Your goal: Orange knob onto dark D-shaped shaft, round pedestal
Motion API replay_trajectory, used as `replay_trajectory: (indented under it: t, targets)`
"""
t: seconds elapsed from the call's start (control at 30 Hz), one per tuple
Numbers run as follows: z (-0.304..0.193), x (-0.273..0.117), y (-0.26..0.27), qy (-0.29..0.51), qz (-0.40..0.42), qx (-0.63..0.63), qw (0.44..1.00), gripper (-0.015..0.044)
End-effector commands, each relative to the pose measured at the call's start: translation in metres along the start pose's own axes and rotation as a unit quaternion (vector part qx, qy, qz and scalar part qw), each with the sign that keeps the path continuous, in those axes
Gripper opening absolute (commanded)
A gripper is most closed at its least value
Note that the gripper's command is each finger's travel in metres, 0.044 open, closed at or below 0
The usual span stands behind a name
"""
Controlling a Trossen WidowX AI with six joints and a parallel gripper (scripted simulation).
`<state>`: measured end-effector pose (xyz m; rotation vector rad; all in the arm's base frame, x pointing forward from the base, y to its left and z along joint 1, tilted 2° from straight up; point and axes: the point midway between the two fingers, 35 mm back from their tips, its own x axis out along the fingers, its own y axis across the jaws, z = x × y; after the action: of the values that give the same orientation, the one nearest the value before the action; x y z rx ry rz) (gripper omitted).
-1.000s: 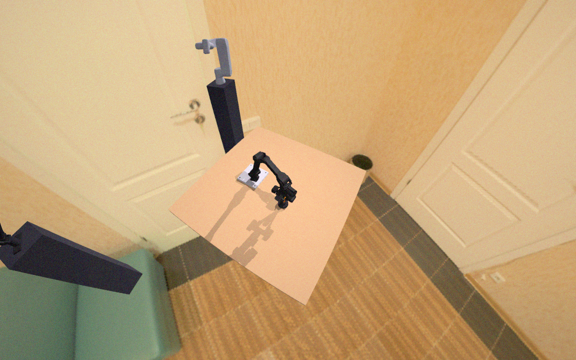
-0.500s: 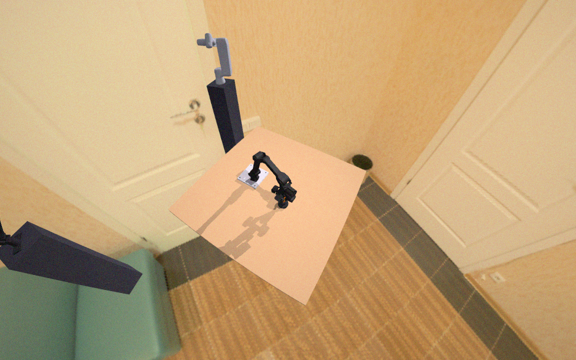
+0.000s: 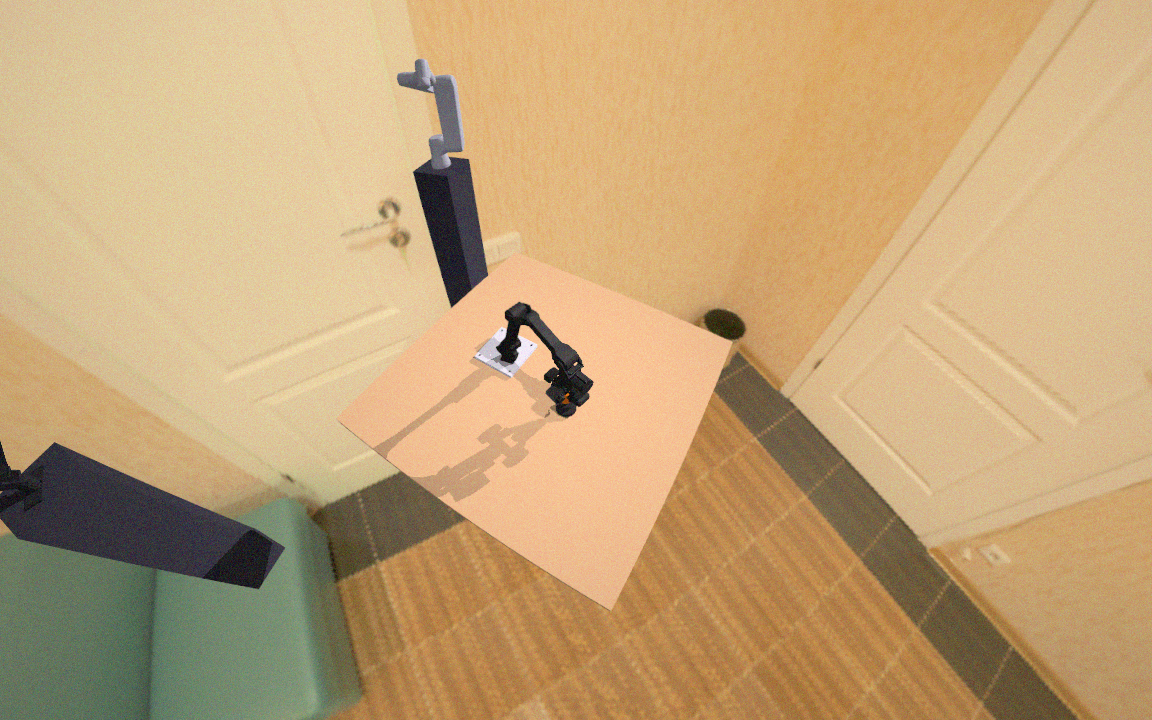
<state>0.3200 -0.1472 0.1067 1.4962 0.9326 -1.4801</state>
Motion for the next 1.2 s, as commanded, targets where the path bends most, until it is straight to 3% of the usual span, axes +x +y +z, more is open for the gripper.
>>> replay_trajectory:
  t: [0.0,1.0,1.17]
  targets:
    - [0.0001,-0.0011,0.0027,0.000,0.003,0.010,1.000,0.0000]
    - [0.0001,-0.0012,-0.0005,0.000,0.002,0.010,1.000,0.0000]
    - [0.0001,-0.0022,0.0001,0.000,0.002,0.073,0.997,0.0000]
